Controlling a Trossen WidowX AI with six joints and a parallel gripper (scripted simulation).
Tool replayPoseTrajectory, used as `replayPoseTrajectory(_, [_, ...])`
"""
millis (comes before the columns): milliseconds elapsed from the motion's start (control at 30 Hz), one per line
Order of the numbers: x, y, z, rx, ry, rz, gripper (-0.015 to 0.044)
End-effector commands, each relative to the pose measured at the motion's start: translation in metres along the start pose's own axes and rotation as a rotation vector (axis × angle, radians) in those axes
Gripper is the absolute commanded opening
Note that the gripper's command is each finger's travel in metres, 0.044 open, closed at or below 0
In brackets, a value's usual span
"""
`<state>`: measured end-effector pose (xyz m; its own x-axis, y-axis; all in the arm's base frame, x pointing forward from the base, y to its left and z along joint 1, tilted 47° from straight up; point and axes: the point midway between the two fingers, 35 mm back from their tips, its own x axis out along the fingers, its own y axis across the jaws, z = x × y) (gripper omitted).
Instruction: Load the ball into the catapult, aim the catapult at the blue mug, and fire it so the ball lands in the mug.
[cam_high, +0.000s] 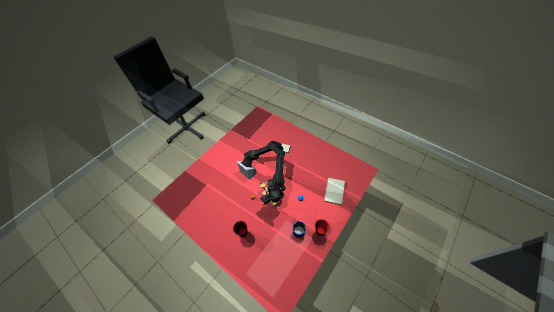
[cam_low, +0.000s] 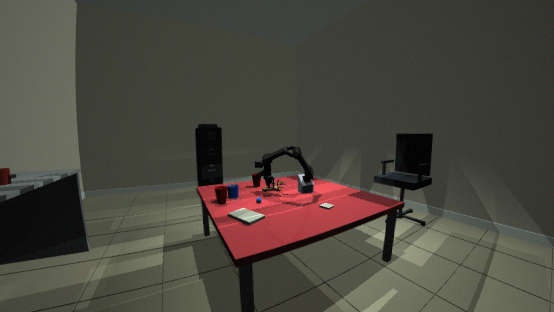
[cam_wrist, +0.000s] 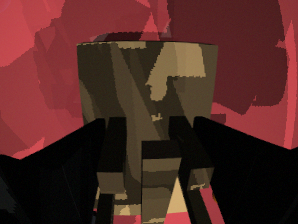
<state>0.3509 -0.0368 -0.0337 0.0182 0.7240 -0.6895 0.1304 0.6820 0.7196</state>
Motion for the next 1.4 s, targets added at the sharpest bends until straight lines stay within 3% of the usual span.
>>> replayPoseTrajectory(0, [0.002, -0.001, 0.001, 0.005, -0.005, -0.004, 0.0])
replayPoseTrajectory(1067, [0.042, -0.001, 0.002, -0.002, 0.0, -0.005, 0.0])
replayPoseTrajectory(1367, [0.042, -0.001, 0.002, -0.002, 0.0, -0.005, 0.0236])
